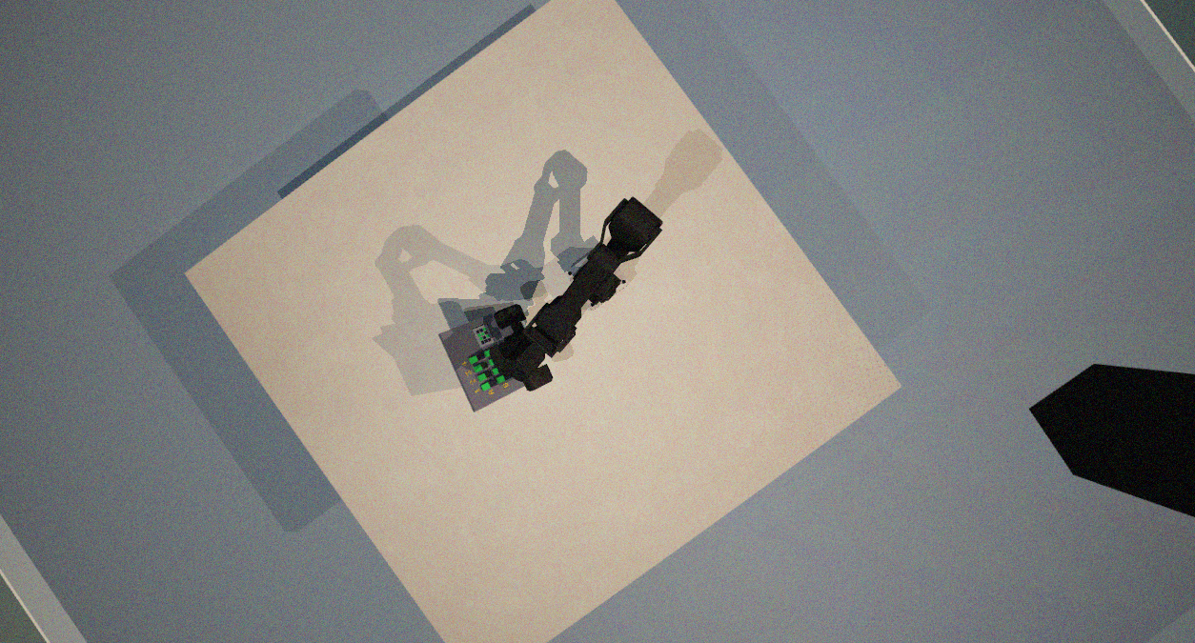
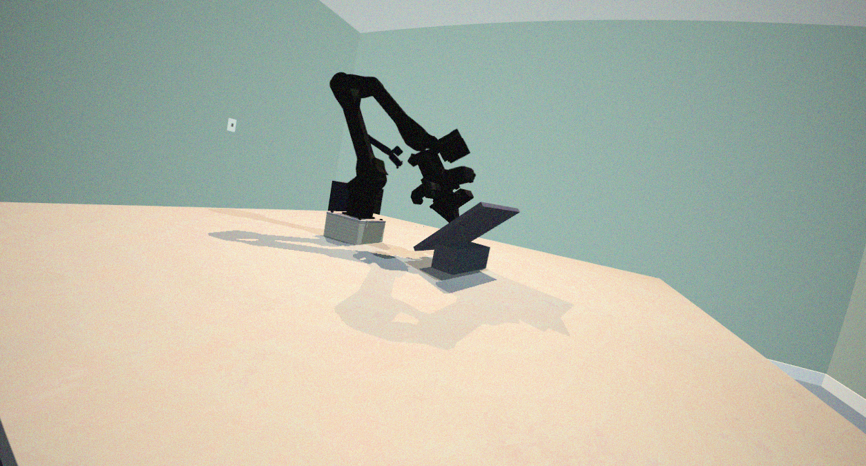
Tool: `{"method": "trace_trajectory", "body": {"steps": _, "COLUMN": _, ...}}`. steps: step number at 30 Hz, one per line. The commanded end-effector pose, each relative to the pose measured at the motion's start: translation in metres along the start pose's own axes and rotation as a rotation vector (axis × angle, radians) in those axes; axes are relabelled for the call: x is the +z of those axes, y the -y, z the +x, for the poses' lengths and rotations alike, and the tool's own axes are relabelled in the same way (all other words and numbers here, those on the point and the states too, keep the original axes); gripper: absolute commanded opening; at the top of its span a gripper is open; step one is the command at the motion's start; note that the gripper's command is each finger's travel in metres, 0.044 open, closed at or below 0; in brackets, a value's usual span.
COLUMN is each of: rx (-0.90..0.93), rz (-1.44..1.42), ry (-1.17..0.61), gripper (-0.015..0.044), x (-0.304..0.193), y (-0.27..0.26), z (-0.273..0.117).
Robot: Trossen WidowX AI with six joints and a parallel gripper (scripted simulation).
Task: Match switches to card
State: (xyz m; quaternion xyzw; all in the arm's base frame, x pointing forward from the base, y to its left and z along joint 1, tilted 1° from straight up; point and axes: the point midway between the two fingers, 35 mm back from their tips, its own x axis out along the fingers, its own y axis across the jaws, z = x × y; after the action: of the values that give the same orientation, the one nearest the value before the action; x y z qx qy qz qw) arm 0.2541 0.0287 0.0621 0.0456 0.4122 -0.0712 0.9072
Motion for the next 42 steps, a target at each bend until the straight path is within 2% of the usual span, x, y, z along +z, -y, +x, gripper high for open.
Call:
{"method": "trace_trajectory", "body": {"steps": 1, "rx": 0.002, "rz": -0.005, "ry": -0.004, "gripper": 0.0, "x": -0.0008, "y": -0.0004, "z": 0.001}}
{"method": "trace_trajectory", "body": {"steps": 42, "rx": 0.002, "rz": -0.005, "ry": -0.004, "gripper": 0.0, "x": -0.0007, "y": -0.0004, "z": 0.0046}}
